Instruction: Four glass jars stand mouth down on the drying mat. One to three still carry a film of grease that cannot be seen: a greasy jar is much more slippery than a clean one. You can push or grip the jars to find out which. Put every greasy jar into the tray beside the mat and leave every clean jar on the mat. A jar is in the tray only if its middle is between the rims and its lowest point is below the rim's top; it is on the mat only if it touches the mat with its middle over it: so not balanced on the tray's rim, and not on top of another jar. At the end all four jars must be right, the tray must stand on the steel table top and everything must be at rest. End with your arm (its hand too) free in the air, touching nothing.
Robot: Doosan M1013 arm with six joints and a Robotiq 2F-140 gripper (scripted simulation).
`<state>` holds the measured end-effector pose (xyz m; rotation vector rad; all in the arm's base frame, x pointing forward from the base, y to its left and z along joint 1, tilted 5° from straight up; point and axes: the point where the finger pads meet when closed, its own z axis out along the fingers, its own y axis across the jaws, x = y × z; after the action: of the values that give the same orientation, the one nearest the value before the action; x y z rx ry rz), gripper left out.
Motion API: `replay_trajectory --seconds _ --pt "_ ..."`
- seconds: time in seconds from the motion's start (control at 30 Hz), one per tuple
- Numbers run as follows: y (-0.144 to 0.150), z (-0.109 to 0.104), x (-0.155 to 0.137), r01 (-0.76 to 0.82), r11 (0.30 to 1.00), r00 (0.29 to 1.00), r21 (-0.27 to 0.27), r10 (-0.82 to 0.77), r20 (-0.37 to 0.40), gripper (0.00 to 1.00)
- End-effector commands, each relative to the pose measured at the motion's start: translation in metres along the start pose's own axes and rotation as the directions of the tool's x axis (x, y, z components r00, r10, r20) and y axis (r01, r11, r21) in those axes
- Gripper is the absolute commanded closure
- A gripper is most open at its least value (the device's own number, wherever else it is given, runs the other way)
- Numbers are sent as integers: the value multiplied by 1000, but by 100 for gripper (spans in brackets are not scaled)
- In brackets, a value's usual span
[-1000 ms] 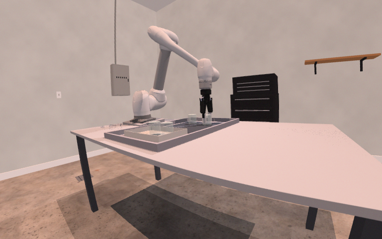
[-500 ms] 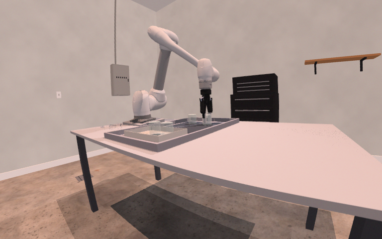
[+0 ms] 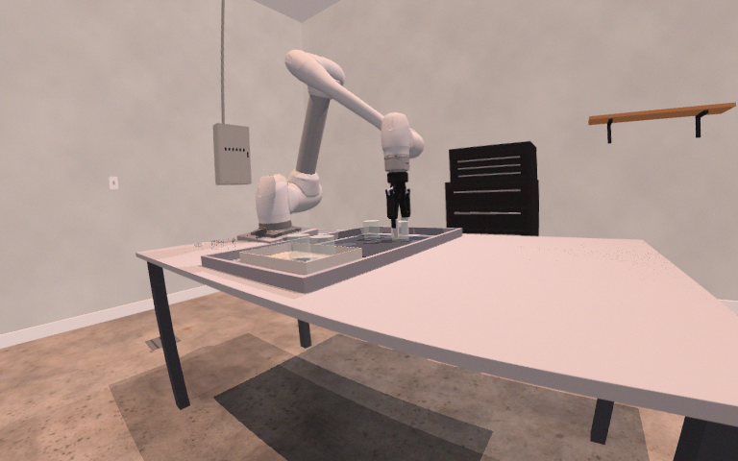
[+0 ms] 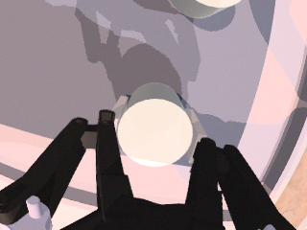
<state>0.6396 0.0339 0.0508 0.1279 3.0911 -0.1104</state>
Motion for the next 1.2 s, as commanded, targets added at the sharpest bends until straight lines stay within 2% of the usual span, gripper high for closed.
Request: replay_trajectory --seconds 0.0,1.17 --pt "-2 3 1 -2 1000 1000 2 2 1 58" --pt "-2 3 1 -2 1000 1000 2 2 1 64"
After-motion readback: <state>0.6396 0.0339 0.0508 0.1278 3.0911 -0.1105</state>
